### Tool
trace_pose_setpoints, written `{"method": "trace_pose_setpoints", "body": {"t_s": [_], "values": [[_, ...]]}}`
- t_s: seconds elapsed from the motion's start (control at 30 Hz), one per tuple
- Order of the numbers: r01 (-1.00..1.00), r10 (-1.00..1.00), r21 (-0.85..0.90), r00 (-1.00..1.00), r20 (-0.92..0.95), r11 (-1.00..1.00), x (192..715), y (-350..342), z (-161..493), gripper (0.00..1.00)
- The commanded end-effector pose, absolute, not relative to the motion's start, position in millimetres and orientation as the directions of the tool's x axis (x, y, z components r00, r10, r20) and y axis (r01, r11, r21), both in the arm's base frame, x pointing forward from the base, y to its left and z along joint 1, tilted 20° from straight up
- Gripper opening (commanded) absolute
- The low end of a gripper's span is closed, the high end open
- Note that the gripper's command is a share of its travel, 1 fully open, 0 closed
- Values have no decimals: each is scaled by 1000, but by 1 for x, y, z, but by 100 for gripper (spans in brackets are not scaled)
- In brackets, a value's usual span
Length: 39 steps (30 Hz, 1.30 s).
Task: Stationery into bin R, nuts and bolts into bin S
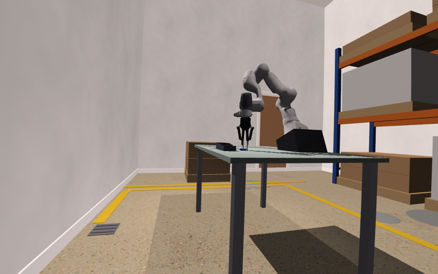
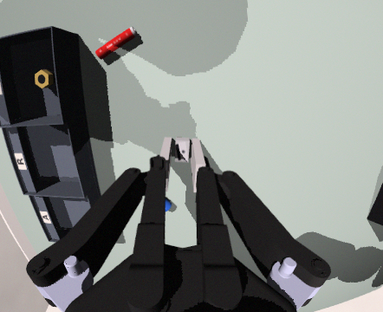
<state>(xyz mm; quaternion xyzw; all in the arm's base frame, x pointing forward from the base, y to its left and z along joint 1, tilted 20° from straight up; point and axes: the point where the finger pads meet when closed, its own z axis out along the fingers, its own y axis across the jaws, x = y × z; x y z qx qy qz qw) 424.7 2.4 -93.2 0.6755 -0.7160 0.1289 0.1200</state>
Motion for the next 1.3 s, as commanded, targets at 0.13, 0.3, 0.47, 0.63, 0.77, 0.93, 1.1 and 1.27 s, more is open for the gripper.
{"method": "trace_pose_setpoints", "body": {"t_s": [0.13, 0.3, 0.47, 0.63, 0.77, 0.93, 1.1, 1.27], "values": [[-998, -936, -30, -69, 344, 62, 426, 3, -93, 6], [-998, -936, -30, -69, 344, 62, 426, 3, -93, 6], [-998, -936, -30, -69, 344, 62, 426, 3, -93, 6], [-998, -936, -30, -69, 344, 62, 426, 3, -93, 6], [-998, -936, -30, -69, 344, 62, 426, 3, -93, 6], [-998, -936, -30, -69, 344, 62, 426, 3, -93, 6], [-998, -936, -30, -69, 344, 62, 426, 7, -84, 6], [-998, -936, -30, -69, 344, 62, 426, 12, -68, 6]]}}
